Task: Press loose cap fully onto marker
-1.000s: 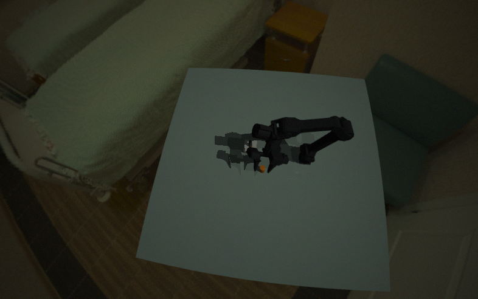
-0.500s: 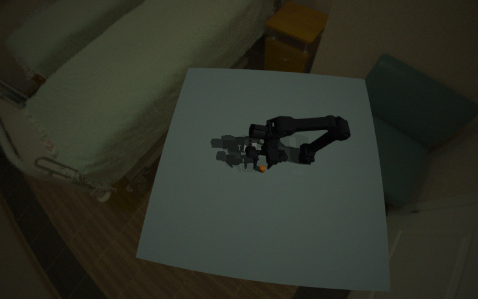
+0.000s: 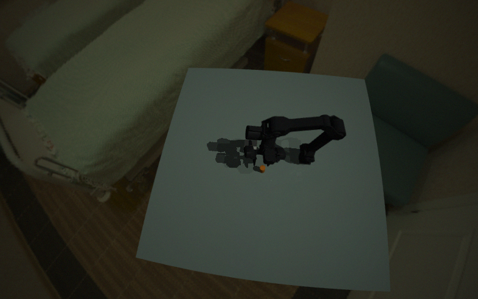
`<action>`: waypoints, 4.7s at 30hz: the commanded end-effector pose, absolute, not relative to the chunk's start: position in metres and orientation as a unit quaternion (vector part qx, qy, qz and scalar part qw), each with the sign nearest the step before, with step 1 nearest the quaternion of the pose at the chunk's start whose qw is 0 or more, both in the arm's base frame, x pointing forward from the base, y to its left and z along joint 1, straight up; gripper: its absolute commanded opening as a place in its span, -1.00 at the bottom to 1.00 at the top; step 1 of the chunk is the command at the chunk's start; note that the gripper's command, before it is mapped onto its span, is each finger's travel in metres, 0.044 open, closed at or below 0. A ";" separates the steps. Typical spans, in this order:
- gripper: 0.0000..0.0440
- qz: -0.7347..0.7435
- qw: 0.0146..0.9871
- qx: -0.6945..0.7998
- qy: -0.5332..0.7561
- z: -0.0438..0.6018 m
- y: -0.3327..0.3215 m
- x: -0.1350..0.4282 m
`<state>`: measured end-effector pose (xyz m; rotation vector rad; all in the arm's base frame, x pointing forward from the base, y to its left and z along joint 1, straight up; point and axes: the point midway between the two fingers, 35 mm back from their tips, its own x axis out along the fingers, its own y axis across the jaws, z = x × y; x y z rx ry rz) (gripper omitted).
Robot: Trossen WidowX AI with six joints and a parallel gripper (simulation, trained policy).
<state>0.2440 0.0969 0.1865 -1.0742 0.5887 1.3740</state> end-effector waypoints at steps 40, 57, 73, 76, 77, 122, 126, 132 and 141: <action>0.43 0.618 0.458 -0.513 0.380 0.135 0.079 0.253; 0.38 0.632 0.383 -0.542 0.400 0.111 0.081 0.250; 0.26 0.655 0.323 -0.560 0.391 0.085 0.087 0.242; 0.23 0.660 0.314 -0.562 0.387 0.078 0.088 0.240; 0.22 0.662 0.311 -0.563 0.386 0.076 0.088 0.240; -0.69 0.607 0.352 -0.623 0.345 0.155 0.057 0.294; -0.71 0.602 0.359 -0.620 0.351 0.161 0.048 0.300; -0.74 0.595 0.369 -0.614 0.364 0.169 0.032 0.308; -0.80 0.585 0.385 -0.601 0.386 0.177 -0.001 0.315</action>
